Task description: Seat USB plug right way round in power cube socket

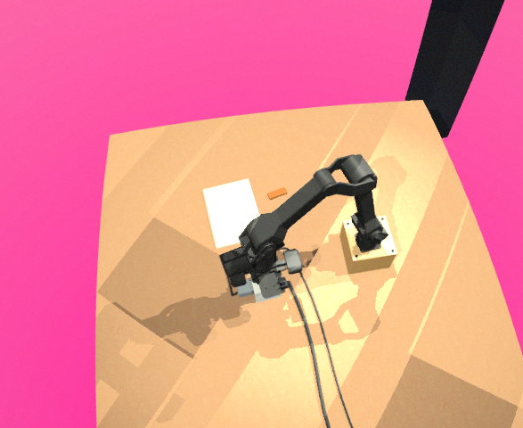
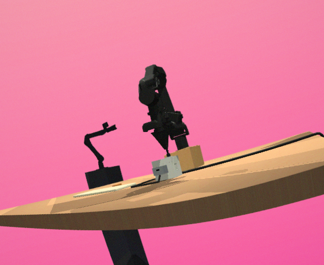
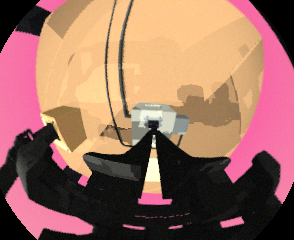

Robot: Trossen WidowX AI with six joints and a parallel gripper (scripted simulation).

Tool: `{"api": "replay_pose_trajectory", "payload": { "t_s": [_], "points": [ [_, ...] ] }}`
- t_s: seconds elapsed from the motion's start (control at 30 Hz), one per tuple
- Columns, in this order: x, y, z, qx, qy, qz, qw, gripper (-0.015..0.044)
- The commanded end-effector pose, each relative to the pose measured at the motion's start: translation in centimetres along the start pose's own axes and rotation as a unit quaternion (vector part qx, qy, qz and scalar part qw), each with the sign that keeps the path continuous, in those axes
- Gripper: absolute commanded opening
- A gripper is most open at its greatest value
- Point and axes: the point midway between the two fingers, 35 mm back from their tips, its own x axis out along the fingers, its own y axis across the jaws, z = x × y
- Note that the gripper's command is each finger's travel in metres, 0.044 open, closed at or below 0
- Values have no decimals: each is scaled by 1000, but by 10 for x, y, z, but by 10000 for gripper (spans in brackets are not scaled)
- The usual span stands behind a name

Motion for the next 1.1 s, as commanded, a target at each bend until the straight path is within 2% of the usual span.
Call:
{"api": "replay_pose_trajectory", "payload": {
  "t_s": [0.0, 0.03, 0.17, 1.07],
  "points": [
    [2, 0, 0, 0, 0, 1, 1000, 0],
    [2, 0, 0, 0, 0, 1, 1000, 0],
    [0, 0, 0, 0, 0, 0, 1000, 95],
    [-9, 0, 0, 0, 0, 0, 1000, 95]
  ]
}}
